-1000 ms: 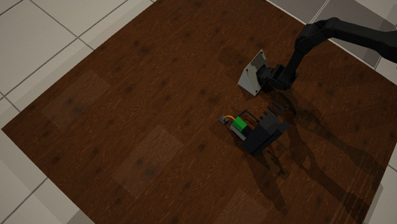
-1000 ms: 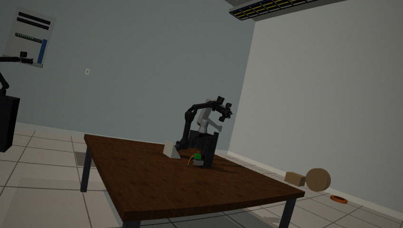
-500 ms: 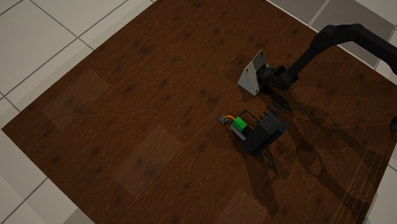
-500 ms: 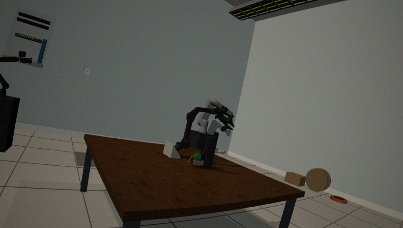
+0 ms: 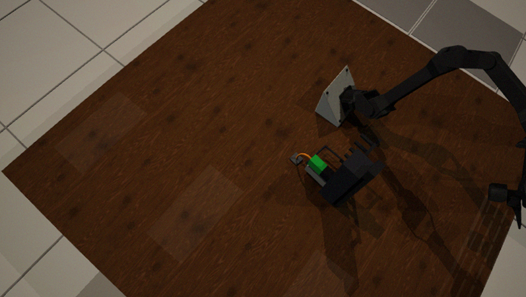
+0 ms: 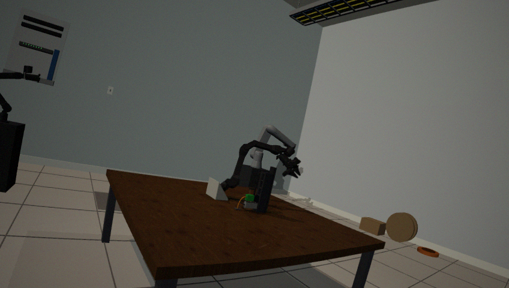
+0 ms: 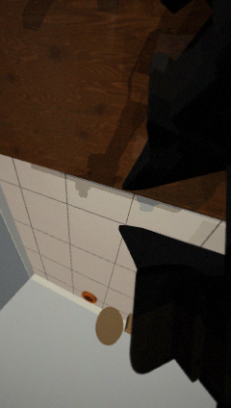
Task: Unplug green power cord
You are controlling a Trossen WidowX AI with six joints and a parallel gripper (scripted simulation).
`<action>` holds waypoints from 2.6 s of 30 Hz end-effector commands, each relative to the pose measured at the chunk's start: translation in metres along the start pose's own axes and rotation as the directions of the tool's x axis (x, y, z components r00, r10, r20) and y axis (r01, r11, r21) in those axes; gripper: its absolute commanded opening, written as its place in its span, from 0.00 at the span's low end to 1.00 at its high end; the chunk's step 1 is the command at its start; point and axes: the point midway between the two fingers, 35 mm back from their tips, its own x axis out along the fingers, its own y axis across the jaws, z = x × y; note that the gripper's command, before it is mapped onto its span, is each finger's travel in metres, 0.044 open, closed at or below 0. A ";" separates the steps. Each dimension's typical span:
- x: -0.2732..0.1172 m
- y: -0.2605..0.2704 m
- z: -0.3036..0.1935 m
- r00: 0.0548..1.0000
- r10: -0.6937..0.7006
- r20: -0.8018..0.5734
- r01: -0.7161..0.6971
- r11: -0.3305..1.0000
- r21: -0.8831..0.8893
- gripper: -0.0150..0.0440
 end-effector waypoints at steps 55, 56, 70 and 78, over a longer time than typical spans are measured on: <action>0.016 -0.425 0.247 0.609 -0.793 0.025 0.743 0.581 0.332 0.53; 0.009 -0.431 0.250 0.604 -0.797 0.017 0.743 0.571 0.349 0.53; -0.098 -0.504 0.230 0.504 -0.841 -0.195 0.690 0.256 0.677 0.53; -0.160 -0.526 0.138 0.562 -0.643 -0.521 0.491 -0.247 0.835 0.53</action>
